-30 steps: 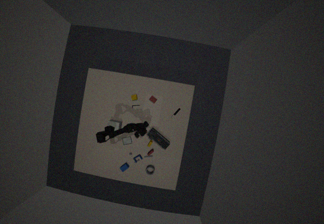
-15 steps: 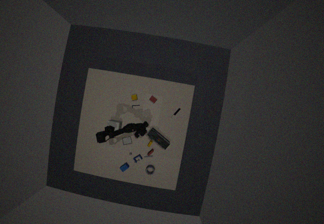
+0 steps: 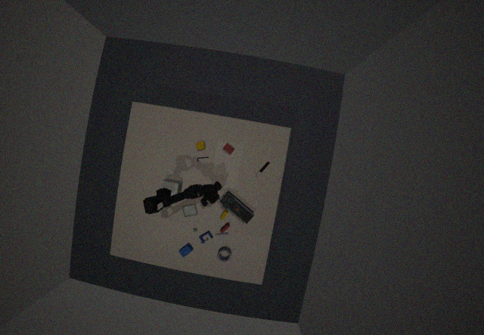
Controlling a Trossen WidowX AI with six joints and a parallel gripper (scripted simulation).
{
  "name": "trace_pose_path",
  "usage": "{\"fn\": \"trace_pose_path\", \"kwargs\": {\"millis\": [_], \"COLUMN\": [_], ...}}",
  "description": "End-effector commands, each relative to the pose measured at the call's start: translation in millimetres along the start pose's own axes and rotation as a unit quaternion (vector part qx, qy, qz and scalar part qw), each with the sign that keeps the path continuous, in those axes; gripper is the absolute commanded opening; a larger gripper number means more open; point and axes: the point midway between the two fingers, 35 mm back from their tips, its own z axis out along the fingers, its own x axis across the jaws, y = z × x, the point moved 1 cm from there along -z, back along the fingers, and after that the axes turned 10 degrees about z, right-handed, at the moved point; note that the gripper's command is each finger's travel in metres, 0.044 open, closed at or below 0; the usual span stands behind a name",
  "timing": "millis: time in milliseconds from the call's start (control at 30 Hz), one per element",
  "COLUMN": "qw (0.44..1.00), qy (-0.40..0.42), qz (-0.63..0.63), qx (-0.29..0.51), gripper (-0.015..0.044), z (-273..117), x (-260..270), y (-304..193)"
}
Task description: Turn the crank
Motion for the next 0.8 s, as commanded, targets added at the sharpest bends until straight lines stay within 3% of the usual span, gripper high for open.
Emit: {"fn": "trace_pose_path", "kwargs": {"millis": [0, 767], "qw": [1.000, 1.000], "qy": [-0.010, -0.010], "qz": [-0.002, -0.002], "qx": [0.005, 0.005], "gripper": [0.0000, 0.0000], "z": [4.0, 7.8], "x": [-8.0, -11.5], "y": [-2.3, -5.4]}}
